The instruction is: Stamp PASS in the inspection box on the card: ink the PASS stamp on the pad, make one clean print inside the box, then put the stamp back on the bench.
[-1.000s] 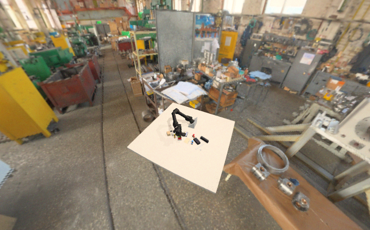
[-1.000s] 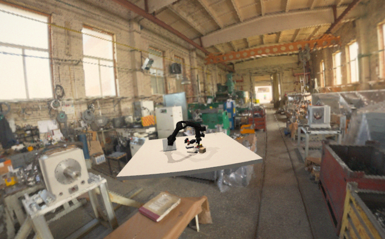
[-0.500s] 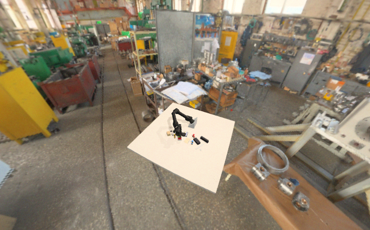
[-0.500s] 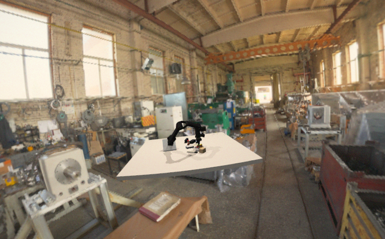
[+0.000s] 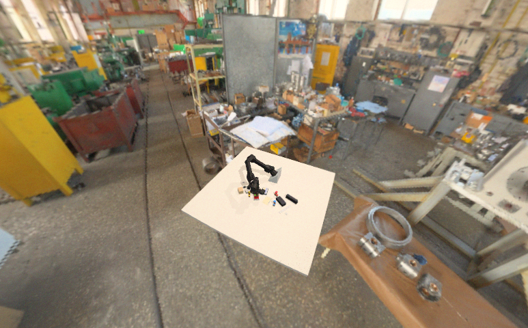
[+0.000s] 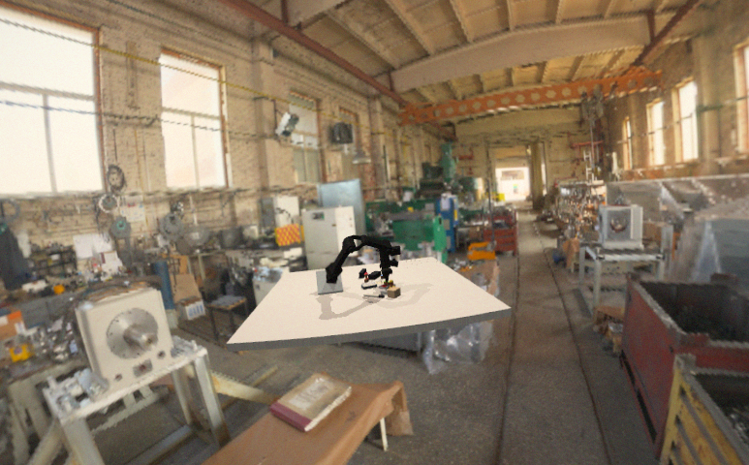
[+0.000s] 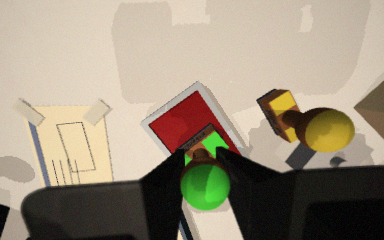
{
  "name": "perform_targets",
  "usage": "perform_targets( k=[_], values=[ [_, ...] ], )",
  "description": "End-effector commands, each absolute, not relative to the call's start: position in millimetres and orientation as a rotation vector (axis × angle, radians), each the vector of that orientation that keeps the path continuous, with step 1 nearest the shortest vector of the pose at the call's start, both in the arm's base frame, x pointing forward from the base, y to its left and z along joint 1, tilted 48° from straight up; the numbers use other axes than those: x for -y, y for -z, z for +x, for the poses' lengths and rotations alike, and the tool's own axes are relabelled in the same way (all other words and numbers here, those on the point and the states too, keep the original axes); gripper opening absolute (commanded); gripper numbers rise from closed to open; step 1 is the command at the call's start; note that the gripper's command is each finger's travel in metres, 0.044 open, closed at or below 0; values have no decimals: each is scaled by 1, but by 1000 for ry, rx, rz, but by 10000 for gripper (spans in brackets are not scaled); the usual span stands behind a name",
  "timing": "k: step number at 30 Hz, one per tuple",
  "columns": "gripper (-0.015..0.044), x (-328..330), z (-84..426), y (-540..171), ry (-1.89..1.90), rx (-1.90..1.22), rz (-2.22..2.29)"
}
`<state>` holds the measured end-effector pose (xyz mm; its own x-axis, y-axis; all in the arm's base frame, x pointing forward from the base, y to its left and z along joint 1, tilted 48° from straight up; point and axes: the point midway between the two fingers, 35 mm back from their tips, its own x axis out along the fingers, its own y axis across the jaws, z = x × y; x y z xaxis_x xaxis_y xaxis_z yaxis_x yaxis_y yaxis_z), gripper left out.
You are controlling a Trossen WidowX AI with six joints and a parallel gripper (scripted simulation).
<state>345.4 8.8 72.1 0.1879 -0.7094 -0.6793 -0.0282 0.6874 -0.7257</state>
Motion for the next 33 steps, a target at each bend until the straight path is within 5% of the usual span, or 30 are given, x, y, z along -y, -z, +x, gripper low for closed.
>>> perform_targets(
  k=[1, 33],
  values=[
    [0, -6, 346, -71, 544, -1313, -695],
    [0, -17, 343, -81, 543, -1314, -694]
  ],
)
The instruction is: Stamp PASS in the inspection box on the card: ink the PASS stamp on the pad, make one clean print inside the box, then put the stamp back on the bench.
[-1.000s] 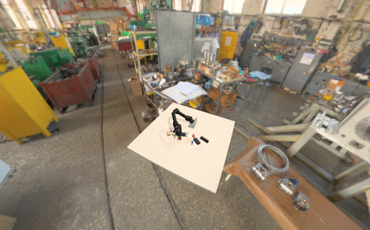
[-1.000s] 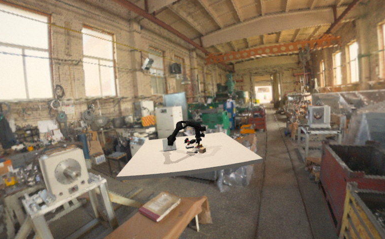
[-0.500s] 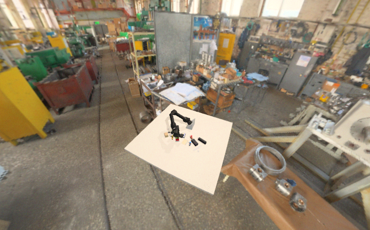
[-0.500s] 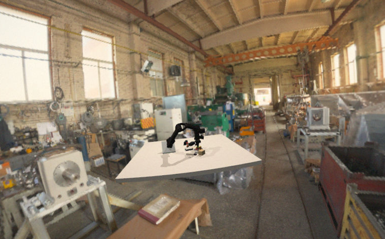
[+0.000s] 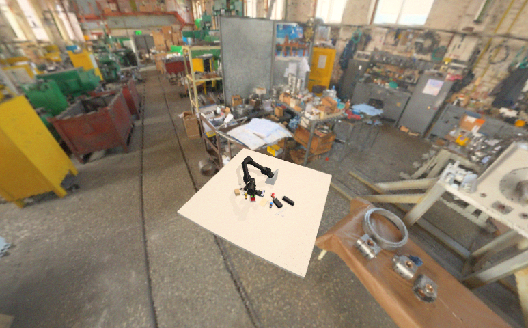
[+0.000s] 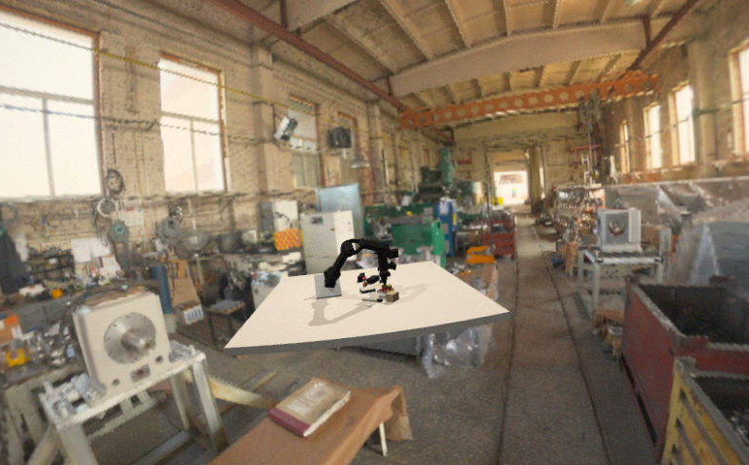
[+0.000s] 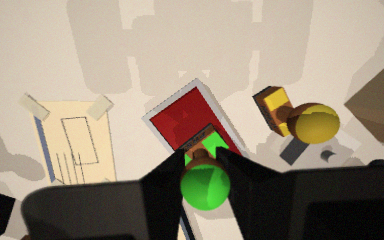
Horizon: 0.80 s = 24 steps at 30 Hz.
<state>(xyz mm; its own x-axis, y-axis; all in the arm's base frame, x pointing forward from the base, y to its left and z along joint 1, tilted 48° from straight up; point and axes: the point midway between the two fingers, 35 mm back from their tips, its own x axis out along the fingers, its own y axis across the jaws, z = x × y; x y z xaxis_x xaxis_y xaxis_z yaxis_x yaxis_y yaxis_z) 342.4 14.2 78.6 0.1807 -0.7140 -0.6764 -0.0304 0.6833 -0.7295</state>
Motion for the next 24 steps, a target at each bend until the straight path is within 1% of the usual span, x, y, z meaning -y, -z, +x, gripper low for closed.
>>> perform_targets(
  k=[1, 24],
  values=[
    [0, -18, 343, -82, 543, -1314, -694],
    [0, -45, 336, -107, 542, -1315, -693]
  ],
)
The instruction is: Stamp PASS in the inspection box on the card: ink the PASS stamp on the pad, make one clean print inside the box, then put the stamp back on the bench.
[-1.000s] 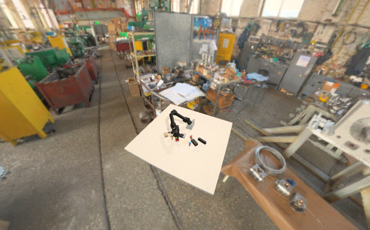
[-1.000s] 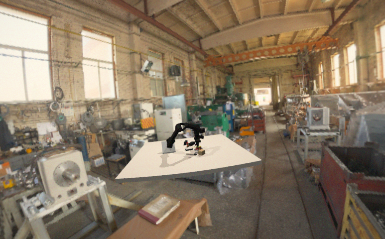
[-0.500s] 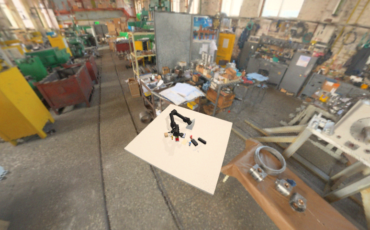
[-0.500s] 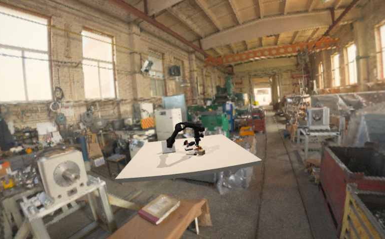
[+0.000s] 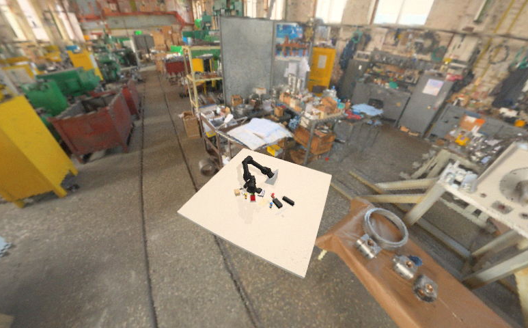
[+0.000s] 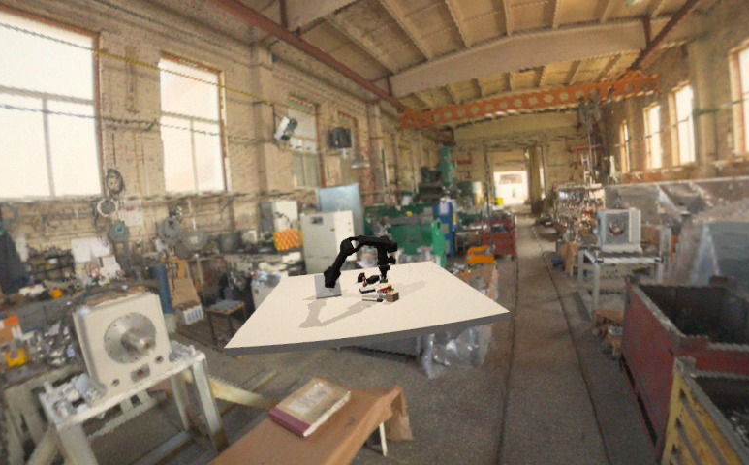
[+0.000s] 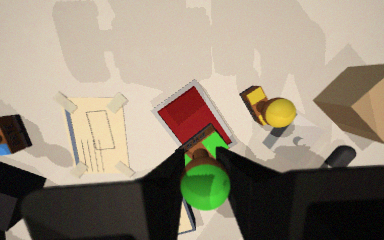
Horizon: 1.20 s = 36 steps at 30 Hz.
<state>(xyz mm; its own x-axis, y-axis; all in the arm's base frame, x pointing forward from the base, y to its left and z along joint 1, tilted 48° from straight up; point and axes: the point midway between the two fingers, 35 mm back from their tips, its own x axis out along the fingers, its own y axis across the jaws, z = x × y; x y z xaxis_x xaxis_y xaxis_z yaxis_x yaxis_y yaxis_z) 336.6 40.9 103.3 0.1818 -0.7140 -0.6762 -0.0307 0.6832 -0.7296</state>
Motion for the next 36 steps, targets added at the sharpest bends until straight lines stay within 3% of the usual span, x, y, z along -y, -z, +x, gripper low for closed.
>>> perform_targets(
  k=[1, 36],
  values=[
    [0, -46, 336, -108, 542, -1315, -693],
    [0, -129, 329, -25, -155, -1564, -1469]
  ],
)
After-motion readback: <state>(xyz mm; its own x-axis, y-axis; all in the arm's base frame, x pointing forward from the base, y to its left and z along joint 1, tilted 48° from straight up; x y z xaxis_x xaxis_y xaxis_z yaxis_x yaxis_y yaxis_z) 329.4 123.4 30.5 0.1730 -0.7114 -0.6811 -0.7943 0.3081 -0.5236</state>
